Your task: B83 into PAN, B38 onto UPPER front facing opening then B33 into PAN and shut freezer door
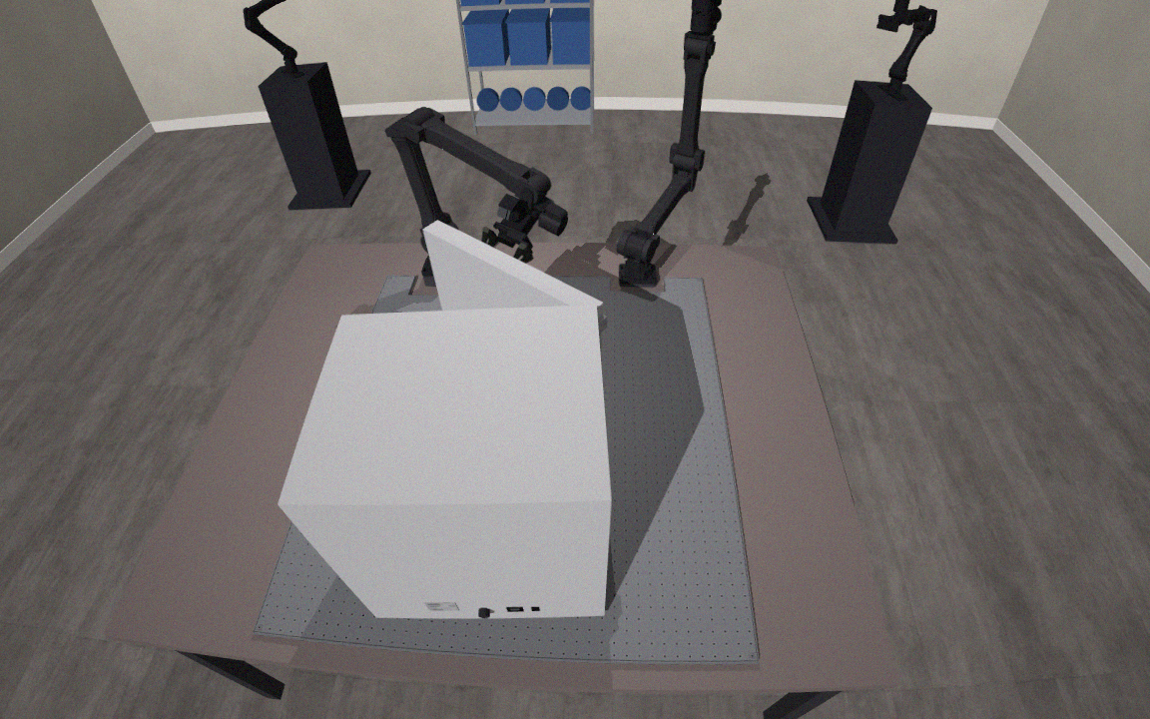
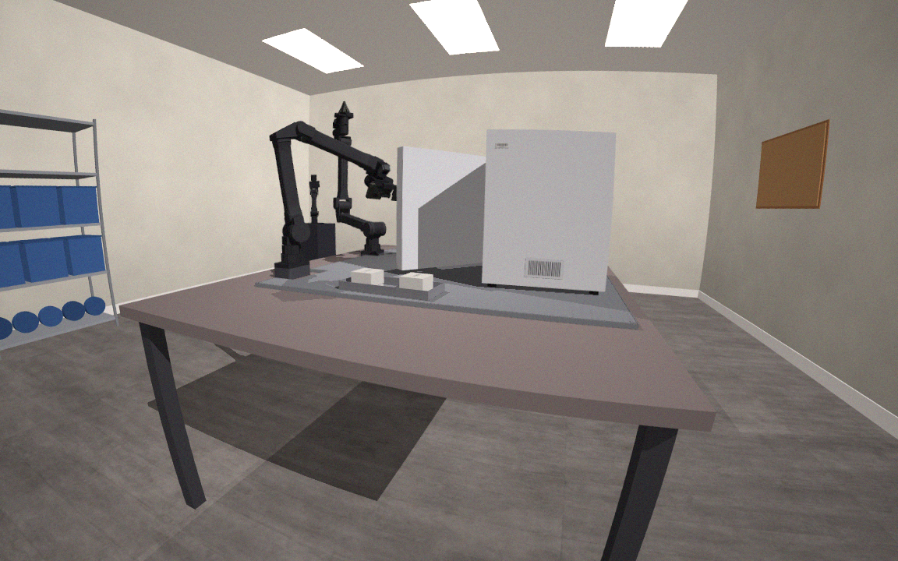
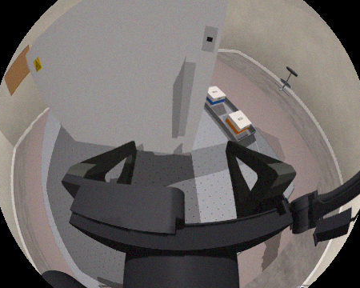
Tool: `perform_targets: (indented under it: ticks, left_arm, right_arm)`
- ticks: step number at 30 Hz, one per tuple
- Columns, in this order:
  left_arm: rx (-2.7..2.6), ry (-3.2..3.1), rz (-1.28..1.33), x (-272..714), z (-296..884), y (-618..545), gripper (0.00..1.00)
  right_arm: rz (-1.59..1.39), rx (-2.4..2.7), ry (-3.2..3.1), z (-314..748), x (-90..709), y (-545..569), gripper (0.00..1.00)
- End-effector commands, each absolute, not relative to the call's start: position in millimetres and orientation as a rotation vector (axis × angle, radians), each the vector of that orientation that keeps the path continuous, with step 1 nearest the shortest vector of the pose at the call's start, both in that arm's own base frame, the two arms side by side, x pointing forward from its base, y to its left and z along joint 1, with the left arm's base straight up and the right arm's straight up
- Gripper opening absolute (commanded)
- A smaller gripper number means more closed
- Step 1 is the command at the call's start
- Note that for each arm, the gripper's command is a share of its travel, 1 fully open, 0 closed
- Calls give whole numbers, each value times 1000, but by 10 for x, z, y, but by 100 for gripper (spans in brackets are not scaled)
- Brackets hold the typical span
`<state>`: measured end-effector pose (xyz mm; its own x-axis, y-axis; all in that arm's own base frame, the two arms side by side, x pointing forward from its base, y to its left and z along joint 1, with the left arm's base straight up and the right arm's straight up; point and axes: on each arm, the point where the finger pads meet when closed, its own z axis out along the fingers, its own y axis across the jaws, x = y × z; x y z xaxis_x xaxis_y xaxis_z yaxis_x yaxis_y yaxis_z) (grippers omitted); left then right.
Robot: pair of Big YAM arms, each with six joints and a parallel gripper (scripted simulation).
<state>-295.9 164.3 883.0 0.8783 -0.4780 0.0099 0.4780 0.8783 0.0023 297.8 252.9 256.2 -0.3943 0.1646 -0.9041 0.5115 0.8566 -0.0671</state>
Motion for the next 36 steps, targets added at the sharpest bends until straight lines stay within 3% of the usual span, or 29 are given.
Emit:
perform_targets:
  ticks: [1,36]
  left_arm:
    - [7,26,-511,-2837,8838,1585,0]
    - [7,26,-511,-2837,8838,1585,0]
  right_arm:
    - [-368,669,1919,2744,3234,2504,100]
    - [-351,653,1923,2763,3182,2559,100]
